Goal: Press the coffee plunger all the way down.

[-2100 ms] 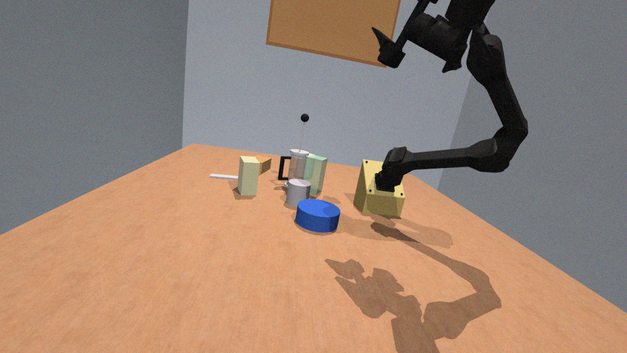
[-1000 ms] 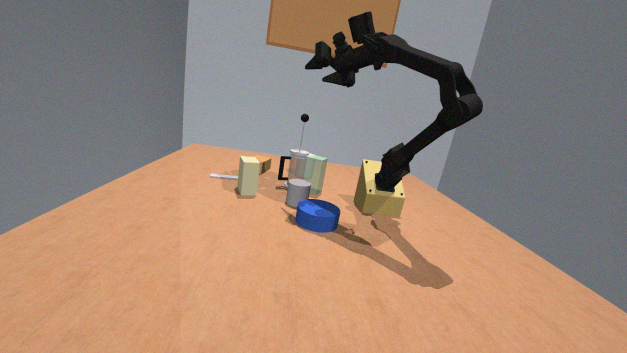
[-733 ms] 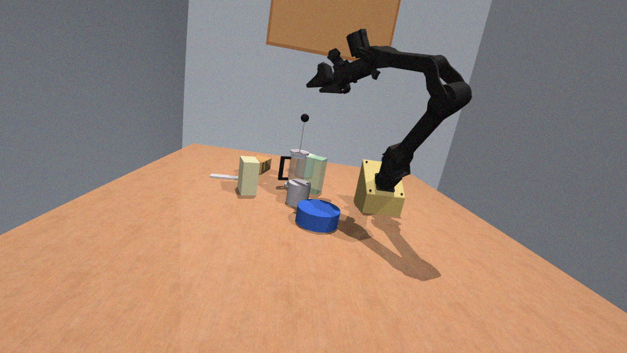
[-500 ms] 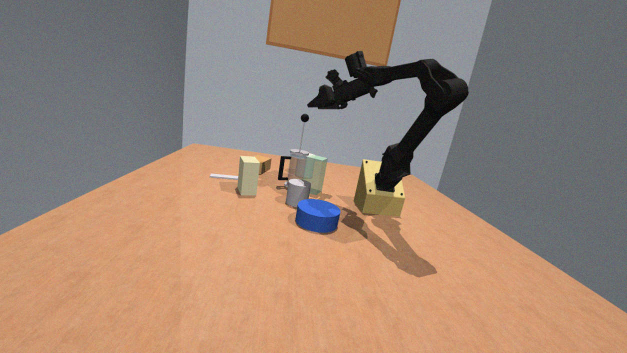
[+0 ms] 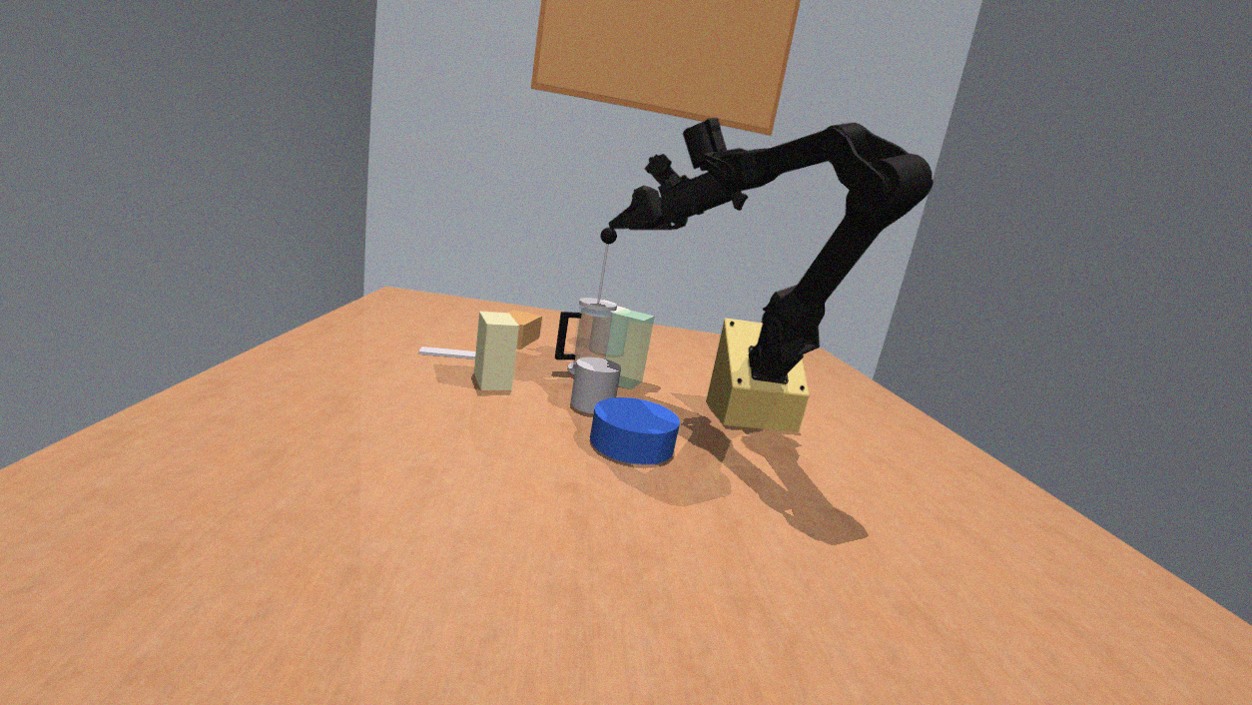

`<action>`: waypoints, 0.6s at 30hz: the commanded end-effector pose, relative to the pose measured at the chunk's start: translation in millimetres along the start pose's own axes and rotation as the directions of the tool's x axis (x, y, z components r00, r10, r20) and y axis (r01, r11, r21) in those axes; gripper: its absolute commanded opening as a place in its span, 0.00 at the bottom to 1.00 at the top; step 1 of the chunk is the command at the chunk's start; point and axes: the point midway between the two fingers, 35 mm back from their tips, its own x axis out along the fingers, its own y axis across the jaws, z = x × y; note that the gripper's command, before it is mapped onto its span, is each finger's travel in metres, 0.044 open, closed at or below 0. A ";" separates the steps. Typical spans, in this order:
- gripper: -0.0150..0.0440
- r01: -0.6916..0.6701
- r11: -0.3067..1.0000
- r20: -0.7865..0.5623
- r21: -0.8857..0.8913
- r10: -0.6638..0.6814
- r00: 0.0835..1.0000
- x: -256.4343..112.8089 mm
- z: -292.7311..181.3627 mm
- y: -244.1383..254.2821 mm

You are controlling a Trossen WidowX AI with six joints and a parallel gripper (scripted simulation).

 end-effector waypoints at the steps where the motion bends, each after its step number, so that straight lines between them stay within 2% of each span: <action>1: 1.00 0.003 1.000 -0.003 0.004 -0.003 1.000 7.4 -1.8 -0.7; 17: 1.00 0.001 1.000 -0.001 0.004 -0.001 1.000 31.0 -3.1 -0.2; 18: 0.96 0.001 1.000 -0.001 0.004 -0.001 1.000 31.0 -3.1 -0.2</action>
